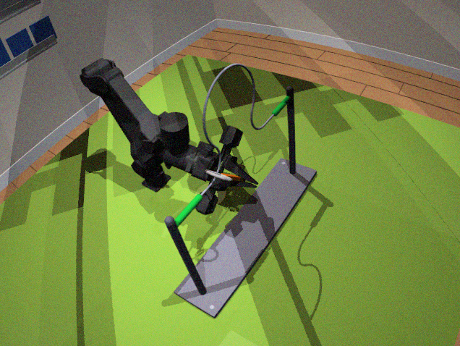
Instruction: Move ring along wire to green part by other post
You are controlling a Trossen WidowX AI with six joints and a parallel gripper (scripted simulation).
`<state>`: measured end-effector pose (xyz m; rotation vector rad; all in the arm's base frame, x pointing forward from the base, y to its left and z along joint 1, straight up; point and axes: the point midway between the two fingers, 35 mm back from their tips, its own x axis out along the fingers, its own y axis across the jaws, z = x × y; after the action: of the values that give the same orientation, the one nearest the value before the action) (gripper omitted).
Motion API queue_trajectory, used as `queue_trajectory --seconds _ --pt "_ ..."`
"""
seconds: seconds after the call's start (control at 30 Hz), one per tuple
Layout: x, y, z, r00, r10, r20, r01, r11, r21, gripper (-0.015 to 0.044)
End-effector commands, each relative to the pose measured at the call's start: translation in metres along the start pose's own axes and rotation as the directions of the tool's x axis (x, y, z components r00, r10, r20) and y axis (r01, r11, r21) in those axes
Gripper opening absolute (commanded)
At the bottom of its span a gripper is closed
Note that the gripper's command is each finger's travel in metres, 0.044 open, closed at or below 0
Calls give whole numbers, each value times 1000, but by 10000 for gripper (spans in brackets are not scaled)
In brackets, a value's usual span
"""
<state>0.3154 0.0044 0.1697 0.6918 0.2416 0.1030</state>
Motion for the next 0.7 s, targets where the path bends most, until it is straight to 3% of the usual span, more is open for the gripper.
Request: queue_trajectory --seconds 0.0,0.67 --pt "-6 14 4 999 29 -26 -27 998 53 -150" --pt "-37 61 15 959 179 -221 -93 931 353 -150"
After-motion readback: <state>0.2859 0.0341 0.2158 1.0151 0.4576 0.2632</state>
